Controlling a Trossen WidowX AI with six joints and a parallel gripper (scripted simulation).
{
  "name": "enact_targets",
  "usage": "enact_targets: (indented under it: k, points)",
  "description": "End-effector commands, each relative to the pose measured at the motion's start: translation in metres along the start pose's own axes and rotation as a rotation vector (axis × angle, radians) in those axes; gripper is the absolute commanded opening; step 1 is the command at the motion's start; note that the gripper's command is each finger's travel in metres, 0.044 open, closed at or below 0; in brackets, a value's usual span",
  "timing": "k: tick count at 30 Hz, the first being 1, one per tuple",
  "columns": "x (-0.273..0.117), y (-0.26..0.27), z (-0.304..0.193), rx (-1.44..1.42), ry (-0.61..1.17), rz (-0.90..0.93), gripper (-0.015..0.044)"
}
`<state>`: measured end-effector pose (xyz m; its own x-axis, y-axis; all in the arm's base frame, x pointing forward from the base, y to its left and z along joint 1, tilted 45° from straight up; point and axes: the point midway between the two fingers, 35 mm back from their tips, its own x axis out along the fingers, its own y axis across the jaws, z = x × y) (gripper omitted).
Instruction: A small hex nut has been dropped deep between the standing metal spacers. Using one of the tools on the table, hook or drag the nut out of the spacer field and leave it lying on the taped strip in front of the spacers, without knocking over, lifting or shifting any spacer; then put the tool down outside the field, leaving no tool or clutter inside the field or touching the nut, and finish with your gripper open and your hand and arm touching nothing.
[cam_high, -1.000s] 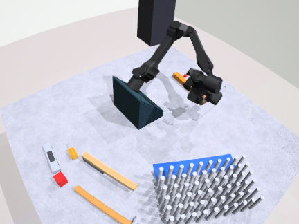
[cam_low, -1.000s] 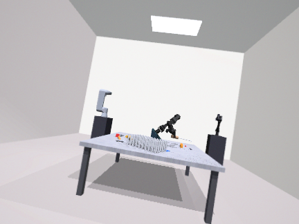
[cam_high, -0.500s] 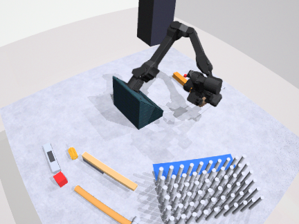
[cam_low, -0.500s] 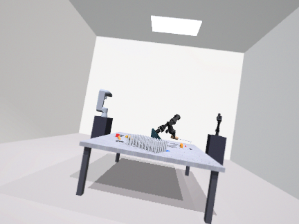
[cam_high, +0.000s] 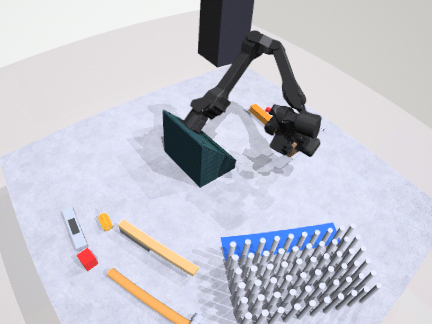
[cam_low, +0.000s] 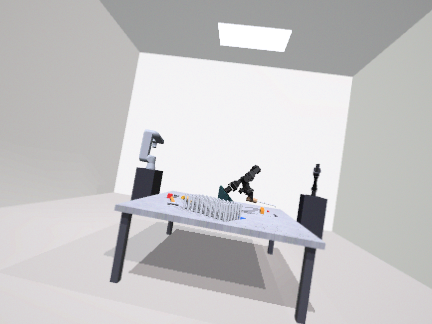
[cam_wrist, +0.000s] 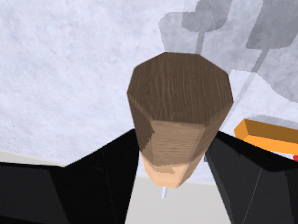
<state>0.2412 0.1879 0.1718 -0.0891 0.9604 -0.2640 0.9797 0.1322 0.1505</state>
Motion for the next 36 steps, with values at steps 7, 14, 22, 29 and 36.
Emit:
enact_targets:
  k: [7,14,22,29,36]
  points:
    - [0.004,0.000,0.004,0.002,-0.004,-0.003,0.0000]
    - [0.007,0.000,0.006,0.001,-0.007,-0.004,0.0000]
    - [0.010,0.000,0.009,0.001,-0.010,-0.004,0.0000]
    - [0.013,0.001,0.011,0.000,-0.012,-0.004,0.0000]
    - [0.016,0.001,0.013,0.000,-0.015,-0.004,0.0000]
